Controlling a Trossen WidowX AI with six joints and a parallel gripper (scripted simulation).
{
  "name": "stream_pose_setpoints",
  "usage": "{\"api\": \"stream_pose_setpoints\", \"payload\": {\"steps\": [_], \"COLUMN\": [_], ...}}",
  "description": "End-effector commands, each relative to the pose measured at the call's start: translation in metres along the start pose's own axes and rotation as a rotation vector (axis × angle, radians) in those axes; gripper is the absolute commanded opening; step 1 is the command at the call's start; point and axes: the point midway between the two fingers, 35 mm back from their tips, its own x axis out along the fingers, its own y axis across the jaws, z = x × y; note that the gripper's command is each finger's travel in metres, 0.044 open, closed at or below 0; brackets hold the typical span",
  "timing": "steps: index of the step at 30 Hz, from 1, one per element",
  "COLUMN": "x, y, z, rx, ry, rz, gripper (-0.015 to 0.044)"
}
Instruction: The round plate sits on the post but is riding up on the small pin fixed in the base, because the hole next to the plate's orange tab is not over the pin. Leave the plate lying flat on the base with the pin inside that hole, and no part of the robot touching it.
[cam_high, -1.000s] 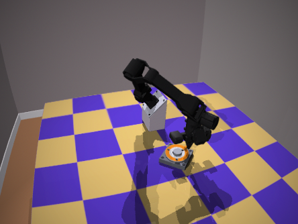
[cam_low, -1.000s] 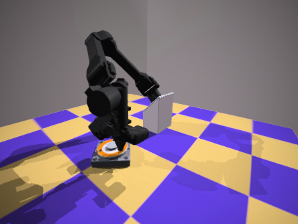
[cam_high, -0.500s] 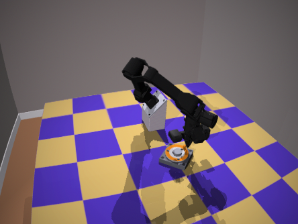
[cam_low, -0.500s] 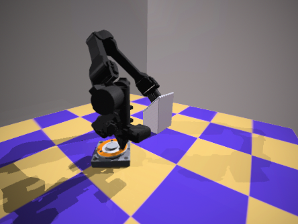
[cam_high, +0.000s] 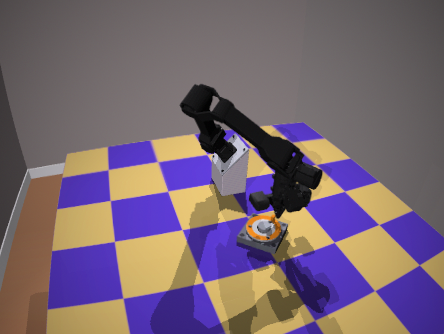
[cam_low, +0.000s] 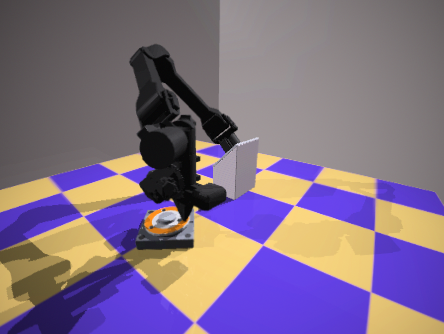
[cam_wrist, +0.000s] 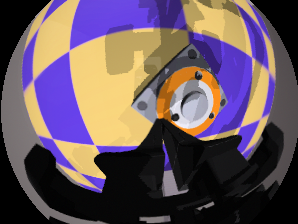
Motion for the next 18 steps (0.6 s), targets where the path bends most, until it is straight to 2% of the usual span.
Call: {"api": "stream_pose_setpoints", "payload": {"steps": [1, 14, 18], "x": [0.003, 0.003, -0.013], "y": [-0.001, -0.004, -0.003], "z": [-0.009, -0.013, -0.011], "rx": [-0.005, -0.006, -0.006], "ry": [0.017, 0.017, 0.017], "rz": [-0.002, -0.002, -0.001], "gripper": [0.0, 0.0, 0.0]}}
